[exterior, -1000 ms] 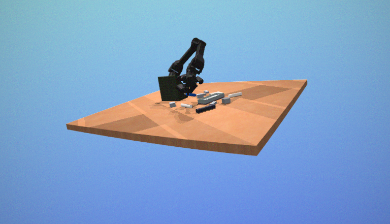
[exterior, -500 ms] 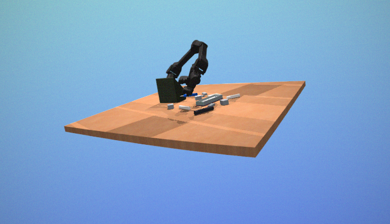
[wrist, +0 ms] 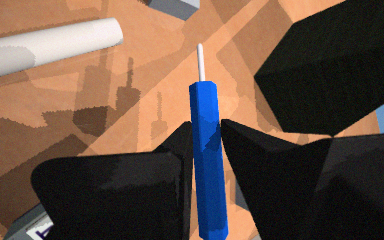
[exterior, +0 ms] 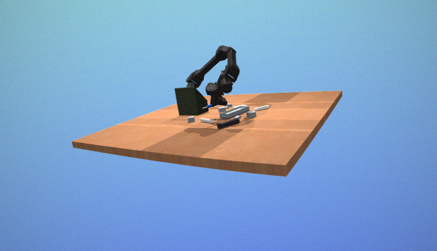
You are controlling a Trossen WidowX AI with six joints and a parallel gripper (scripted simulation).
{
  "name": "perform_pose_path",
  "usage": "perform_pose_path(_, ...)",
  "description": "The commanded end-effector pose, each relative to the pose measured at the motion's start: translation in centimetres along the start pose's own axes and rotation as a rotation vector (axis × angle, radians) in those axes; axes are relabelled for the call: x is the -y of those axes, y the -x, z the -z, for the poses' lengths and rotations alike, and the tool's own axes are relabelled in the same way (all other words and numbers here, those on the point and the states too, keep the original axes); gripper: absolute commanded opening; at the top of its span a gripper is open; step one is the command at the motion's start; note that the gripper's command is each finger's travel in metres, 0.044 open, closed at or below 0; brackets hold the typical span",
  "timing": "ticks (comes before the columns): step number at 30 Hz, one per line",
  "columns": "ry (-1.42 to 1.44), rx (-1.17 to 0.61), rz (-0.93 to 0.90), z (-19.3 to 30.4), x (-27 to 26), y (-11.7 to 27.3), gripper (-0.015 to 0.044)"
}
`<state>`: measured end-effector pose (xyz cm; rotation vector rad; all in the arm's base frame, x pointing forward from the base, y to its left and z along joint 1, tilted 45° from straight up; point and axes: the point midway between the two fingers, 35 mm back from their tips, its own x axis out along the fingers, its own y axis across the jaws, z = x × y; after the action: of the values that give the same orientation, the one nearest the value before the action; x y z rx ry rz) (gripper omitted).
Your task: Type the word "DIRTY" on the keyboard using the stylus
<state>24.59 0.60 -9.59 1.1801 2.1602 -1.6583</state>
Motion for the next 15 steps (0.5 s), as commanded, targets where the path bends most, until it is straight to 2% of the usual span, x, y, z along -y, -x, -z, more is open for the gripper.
perform_pose_path(1,0.152,0.048,-0.008,0.3,0.0,0.6,0.0000)
perform_pose_path(15,0.698,0.201,0.031,1.3,-0.2,2.0,0.0000)
